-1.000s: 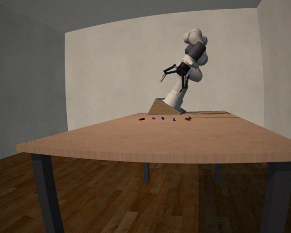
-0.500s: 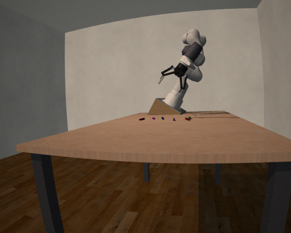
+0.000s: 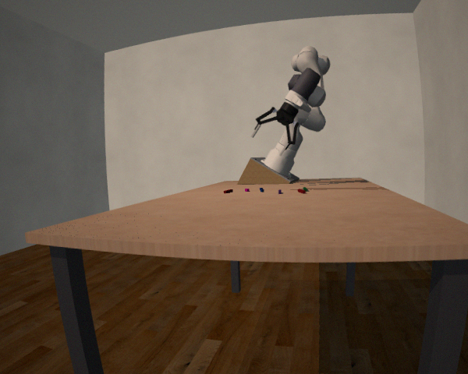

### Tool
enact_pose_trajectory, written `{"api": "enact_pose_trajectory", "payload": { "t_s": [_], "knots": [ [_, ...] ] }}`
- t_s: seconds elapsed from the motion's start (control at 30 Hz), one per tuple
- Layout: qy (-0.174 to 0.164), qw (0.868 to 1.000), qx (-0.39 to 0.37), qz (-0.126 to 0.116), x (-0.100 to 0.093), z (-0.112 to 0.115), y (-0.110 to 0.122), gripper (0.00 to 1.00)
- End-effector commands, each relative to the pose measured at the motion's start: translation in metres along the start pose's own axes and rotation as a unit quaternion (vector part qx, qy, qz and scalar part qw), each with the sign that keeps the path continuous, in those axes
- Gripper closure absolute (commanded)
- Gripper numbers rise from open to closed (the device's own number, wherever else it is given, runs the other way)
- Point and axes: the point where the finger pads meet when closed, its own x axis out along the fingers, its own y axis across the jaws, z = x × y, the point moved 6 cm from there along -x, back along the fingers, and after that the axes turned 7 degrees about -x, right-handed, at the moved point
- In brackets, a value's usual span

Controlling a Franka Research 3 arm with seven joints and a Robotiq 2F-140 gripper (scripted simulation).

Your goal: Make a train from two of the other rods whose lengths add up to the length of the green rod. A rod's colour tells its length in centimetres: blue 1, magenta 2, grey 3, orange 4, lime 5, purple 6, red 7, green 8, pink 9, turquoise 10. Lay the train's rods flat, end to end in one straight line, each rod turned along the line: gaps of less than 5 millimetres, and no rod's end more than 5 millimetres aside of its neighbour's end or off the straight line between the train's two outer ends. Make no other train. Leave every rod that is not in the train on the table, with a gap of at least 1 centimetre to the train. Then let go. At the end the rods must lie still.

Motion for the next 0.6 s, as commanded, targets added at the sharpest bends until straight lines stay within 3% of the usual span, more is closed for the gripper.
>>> {"api": "enact_pose_trajectory", "payload": {
  "t_s": [0.0, 0.33, 0.37, 0.57],
  "knots": [
    [0.007, 1.0, -0.02, -0.001, 0.0, -0.003, 0.0, 0.0],
    [0.007, 1.0, -0.02, -0.001, 0.0, -0.003, 0.0, 0.0],
    [0.02, 0.999, -0.045, -0.02, 0.012, -0.001, 0.005, 0.0],
    [0.02, 0.999, -0.045, -0.02, 0.012, -0.001, 0.005, 0.0]
  ]
}}
